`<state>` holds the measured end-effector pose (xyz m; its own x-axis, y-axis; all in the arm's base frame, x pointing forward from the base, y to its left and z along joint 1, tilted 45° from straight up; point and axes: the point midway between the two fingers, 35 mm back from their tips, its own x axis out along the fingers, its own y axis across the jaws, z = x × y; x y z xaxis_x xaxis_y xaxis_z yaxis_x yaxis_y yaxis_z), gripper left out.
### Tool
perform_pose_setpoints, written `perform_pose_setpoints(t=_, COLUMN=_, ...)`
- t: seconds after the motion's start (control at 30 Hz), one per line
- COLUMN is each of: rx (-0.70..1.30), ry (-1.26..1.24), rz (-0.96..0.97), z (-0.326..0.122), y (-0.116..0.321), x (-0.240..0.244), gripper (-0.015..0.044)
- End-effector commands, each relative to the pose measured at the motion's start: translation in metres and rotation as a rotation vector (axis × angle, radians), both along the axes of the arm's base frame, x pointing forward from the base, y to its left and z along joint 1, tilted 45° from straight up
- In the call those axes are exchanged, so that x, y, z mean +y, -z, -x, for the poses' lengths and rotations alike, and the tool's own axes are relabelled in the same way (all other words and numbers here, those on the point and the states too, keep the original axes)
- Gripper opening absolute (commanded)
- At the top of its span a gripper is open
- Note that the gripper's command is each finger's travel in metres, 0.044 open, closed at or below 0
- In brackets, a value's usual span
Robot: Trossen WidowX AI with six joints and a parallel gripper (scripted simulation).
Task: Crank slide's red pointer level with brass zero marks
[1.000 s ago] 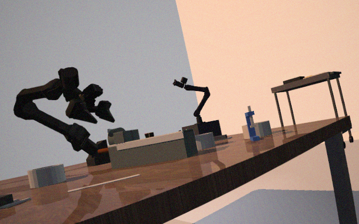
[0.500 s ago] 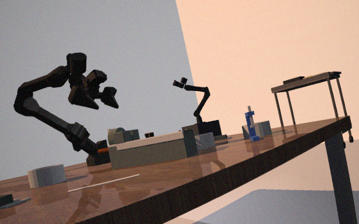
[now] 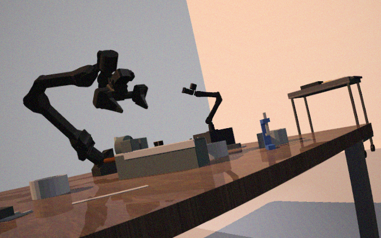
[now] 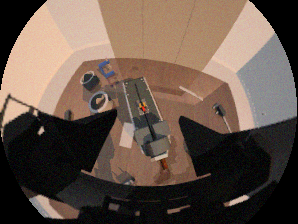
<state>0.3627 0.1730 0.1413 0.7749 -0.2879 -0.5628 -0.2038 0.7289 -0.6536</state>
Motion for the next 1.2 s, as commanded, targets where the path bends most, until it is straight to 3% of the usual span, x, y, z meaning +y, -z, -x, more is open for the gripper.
perform_pose_setpoints(t=0.0, rx=-0.054, ry=0.048, rz=-0.028, z=-0.011, y=0.008, x=0.012, gripper=0.044)
perform_pose_setpoints(t=0.2, rx=-0.099, ry=0.089, rz=-0.052, z=-0.019, y=0.018, x=0.022, gripper=0.044)
perform_pose_setpoints(t=0.5, rx=-0.103, ry=0.091, rz=-0.052, z=-0.027, y=0.05, x=-0.008, gripper=0.044)
perform_pose_setpoints(t=1.17, rx=-0.102, ry=0.092, rz=-0.052, z=-0.026, y=0.044, x=-0.003, gripper=0.044)
